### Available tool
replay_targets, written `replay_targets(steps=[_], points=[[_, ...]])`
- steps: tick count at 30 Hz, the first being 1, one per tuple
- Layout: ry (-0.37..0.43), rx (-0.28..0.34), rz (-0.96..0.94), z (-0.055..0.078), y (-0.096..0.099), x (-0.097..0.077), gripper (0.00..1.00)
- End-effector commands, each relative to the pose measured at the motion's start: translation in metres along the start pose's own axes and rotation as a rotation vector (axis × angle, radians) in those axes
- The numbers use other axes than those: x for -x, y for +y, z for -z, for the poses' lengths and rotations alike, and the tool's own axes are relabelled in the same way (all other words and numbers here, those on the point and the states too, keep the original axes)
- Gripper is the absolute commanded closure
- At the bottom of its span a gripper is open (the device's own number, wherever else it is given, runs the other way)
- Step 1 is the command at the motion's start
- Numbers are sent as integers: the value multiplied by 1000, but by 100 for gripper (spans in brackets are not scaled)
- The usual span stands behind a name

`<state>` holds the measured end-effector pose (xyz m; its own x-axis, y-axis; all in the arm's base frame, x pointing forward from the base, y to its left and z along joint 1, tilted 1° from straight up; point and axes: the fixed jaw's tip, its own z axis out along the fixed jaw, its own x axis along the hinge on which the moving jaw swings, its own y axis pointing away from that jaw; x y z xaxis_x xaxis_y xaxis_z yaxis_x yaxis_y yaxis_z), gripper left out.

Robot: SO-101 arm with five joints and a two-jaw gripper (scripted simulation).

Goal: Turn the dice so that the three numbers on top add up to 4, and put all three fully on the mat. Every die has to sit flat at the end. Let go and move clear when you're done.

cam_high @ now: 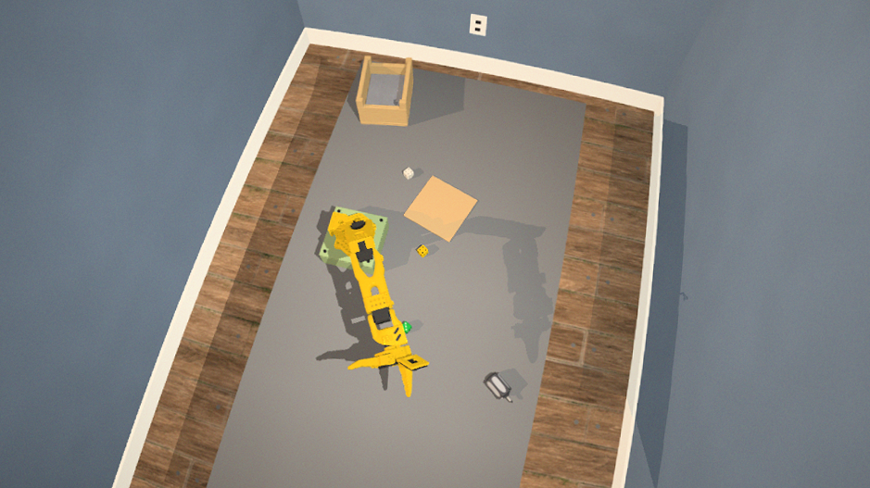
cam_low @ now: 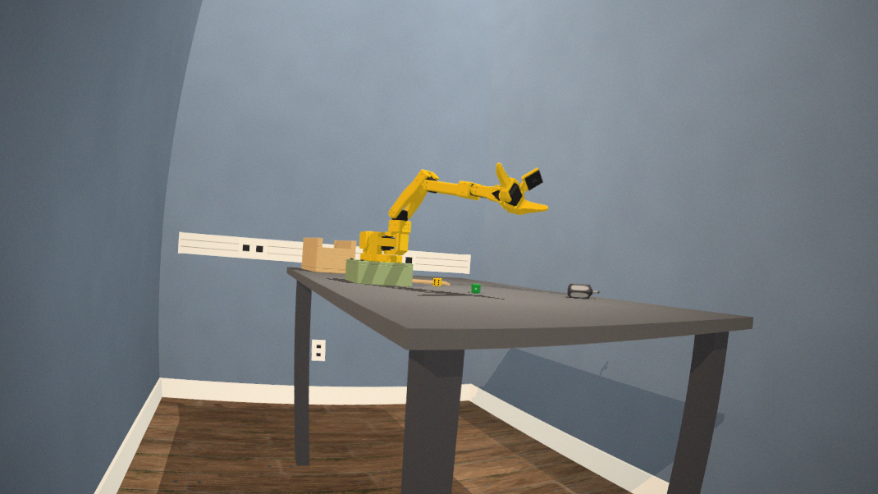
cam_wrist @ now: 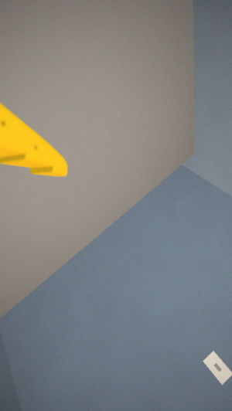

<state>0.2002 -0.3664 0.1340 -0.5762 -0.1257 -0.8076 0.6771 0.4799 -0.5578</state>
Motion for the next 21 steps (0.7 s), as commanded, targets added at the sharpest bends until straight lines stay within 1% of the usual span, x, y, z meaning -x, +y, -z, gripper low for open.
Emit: replay_targets(steps=[1, 21], points=[[-6, -4, -1, 1, -1, 2, 0], [-2, 0, -5, 1, 0, 2, 0]])
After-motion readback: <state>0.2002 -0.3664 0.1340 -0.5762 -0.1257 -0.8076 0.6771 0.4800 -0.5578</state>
